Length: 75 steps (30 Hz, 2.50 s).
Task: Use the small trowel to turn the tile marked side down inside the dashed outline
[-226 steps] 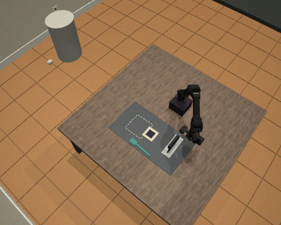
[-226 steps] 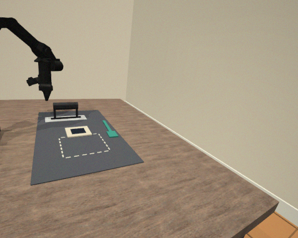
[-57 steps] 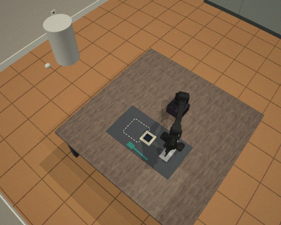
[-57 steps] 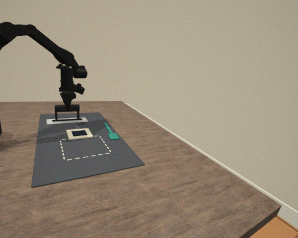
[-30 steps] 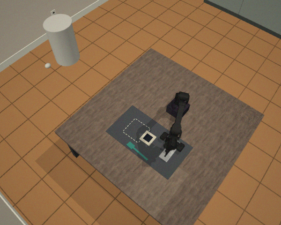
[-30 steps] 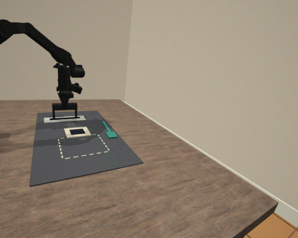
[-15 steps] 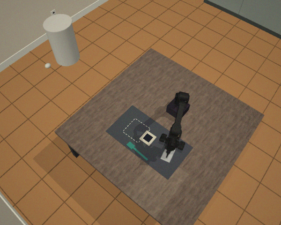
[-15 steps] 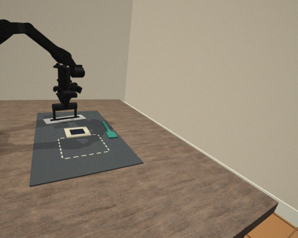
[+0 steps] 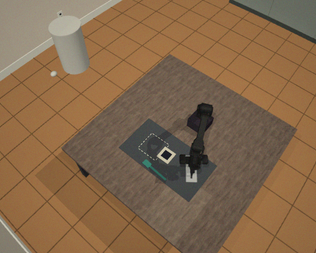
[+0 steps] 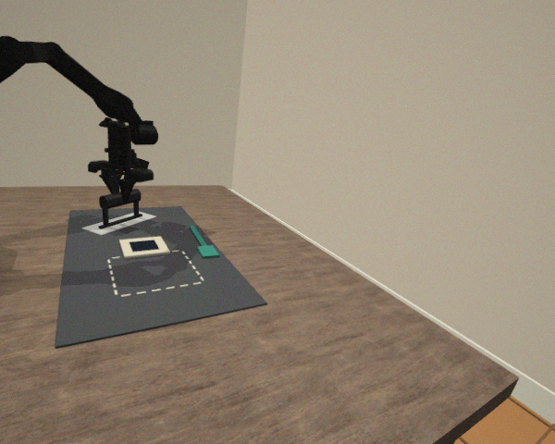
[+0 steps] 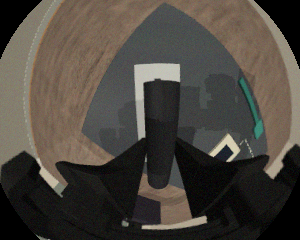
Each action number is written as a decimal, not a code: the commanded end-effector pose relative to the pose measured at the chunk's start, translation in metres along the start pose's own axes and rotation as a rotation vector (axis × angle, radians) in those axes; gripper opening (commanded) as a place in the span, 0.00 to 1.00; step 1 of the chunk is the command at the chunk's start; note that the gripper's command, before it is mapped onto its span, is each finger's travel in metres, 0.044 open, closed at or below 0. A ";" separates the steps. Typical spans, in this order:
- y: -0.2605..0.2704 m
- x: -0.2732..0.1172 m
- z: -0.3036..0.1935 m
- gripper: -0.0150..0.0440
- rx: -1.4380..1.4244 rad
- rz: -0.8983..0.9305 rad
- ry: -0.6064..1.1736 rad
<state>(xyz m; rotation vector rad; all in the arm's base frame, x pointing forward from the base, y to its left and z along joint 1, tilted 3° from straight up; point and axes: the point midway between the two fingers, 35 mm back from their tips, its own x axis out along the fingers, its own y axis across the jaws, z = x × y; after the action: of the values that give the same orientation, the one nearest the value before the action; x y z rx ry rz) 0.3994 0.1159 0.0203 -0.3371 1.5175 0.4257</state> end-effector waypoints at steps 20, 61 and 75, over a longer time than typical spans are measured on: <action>0.001 0.000 0.000 0.47 -0.547 0.001 -0.002; 0.001 -0.045 -0.002 0.71 -0.448 0.001 -0.002; 0.001 -0.045 -0.002 0.71 0.037 0.001 -0.002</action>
<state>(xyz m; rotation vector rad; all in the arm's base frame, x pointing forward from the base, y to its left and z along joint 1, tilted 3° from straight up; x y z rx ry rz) 0.3974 0.1129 0.0653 -0.3859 1.5034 0.4726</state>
